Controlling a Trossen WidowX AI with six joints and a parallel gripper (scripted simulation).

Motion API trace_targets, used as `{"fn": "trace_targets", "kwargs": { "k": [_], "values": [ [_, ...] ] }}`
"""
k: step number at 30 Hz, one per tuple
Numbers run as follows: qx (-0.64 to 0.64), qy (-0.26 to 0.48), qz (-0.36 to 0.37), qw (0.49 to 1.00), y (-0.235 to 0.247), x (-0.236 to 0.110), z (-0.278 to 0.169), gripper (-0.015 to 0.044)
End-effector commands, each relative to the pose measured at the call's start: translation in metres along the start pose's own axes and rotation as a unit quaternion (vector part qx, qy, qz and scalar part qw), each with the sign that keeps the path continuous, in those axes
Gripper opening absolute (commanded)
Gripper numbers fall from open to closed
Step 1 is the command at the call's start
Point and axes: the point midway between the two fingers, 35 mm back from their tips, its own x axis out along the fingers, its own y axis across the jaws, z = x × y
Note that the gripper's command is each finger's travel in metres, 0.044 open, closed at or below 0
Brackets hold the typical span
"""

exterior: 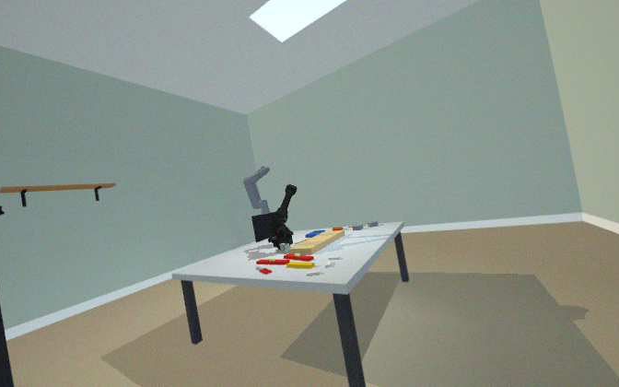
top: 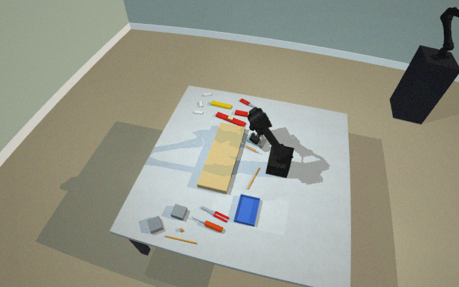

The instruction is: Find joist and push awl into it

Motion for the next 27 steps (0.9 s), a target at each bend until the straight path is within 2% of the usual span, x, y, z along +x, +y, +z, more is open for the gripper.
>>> {"fn": "trace_targets", "kwargs": {
  "k": [1, 25, 27],
  "values": [
    [0.001, -0.002, 0.002, 1.000, 0.0006, 0.0010, 0.0001, 0.0322],
    [0.001, -0.002, 0.002, 1.000, 0.0006, 0.0010, 0.0001, 0.0162],
    [0.001, -0.002, 0.001, 1.000, 0.0002, -0.0016, 0.0015, 0.0109]
  ]
}}
